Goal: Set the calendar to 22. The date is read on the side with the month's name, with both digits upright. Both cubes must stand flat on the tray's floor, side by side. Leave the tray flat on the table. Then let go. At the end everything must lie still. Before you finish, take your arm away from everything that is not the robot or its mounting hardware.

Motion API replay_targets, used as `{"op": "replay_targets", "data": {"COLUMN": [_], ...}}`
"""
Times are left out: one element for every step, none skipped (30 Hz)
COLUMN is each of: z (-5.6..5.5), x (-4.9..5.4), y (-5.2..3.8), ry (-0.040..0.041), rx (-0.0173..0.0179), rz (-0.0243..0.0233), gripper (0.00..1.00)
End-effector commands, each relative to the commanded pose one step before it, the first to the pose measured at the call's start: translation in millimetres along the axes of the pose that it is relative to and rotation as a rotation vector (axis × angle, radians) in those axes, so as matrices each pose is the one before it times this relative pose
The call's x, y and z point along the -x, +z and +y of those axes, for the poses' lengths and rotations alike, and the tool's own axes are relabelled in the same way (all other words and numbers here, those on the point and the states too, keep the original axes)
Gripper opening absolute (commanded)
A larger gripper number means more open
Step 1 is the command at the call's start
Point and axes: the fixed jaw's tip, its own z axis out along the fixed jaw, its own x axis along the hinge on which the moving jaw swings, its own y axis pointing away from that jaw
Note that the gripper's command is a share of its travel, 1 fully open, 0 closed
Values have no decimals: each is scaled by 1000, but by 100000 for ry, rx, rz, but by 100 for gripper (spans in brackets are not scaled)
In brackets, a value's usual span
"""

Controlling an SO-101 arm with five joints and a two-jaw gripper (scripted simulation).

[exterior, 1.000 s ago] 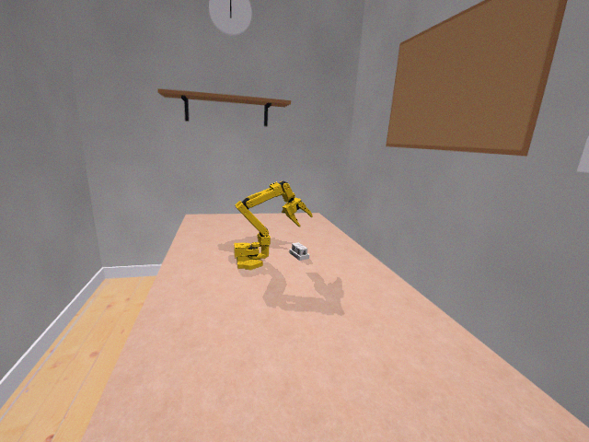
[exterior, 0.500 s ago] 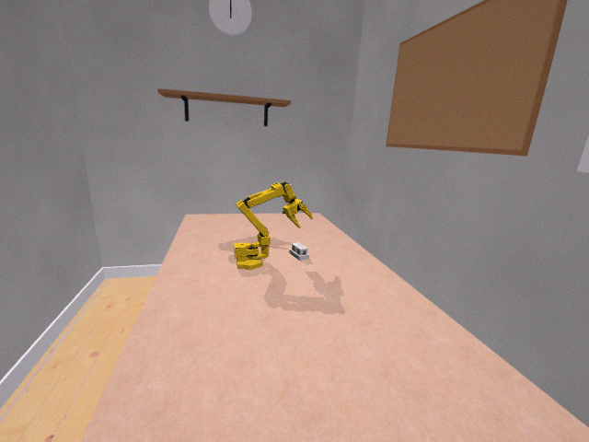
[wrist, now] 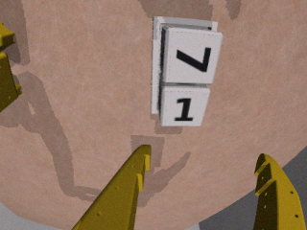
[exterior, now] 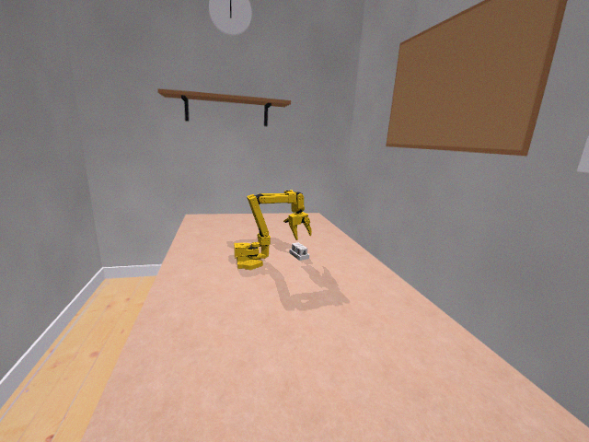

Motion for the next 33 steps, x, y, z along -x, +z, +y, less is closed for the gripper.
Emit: {"op": "replay_targets", "data": {"z": [2865,570,409,272,148,58,7,0,0,-916,0,0,0,0,0,0,0,0,0,0,0,0,0,0,0,0,0,-5,-11,-16,-32,-49,-53], "x": [-626,106,78,55,26,11,5,0,0,-1472,0,0,0,0,0,0,0,0,0,0,0,0,0,0,0,0,3,0,-6,0,-5,-11,-11], "y": [7369,1405,1018,674,366,148,21,0,0,-1076,0,0,0,0,0,0,0,0,0,0,0,0,0,0,0,0,6,30,72,138,223,313,415], "ry": [-366,-2,-1,3,-1,0,0,0,0,-379,0,0,0,0,0,0,0,0,0,0,0,0,0,0,0,0,0,0,0,0,0,0,0], "rx": [5915,1099,801,524,289,113,16,0,0,-863,0,0,0,0,0,0,0,0,0,0,0,0,0,0,0,0,1,0,0,0,0,0,0], "rz": [-1197,-212,-152,-99,-57,-22,-3,0,0,174,0,0,0,0,0,0,0,0,0,0,0,0,0,0,0,0,3,0,0,0,0,0,0], "gripper": [35,35,35,35,35,35,35,35,35,35,35,35,35,35,35,35,35,35,35,35,35,35,35,35,35,35,35,35,35,35,35,35,35]}}
